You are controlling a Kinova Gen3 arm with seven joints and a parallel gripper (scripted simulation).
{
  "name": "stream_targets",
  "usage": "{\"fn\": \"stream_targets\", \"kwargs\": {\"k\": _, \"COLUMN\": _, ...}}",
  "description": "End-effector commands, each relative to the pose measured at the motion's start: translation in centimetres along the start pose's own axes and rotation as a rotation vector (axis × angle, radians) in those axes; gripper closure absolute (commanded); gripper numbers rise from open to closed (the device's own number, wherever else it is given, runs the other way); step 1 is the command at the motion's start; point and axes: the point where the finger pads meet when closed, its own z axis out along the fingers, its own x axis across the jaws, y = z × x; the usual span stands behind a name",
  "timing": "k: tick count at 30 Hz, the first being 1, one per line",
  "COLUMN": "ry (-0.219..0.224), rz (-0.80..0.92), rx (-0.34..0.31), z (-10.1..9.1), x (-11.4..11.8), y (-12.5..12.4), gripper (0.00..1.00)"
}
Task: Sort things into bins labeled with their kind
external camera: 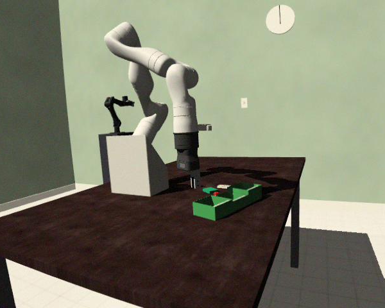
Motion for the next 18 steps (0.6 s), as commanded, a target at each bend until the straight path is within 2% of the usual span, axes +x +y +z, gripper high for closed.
{"fn": "stream_targets", "kwargs": {"k": 1, "ry": 0.003, "rz": 0.001, "rx": -0.001, "z": -0.15, "x": 0.08, "y": 0.04, "gripper": 0.68}}
{"fn": "stream_targets", "kwargs": {"k": 8, "ry": 0.003, "rz": 0.001, "rx": -0.001, "z": -0.14, "x": 0.08, "y": 0.04, "gripper": 0.68}}
{"fn": "stream_targets", "kwargs": {"k": 9, "ry": 0.003, "rz": 0.001, "rx": -0.001, "z": -0.14, "x": 0.08, "y": 0.04, "gripper": 0.38}}
{"fn": "stream_targets", "kwargs": {"k": 18, "ry": 0.003, "rz": 0.001, "rx": -0.001, "z": -0.14, "x": 0.08, "y": 0.04, "gripper": 0.38}}
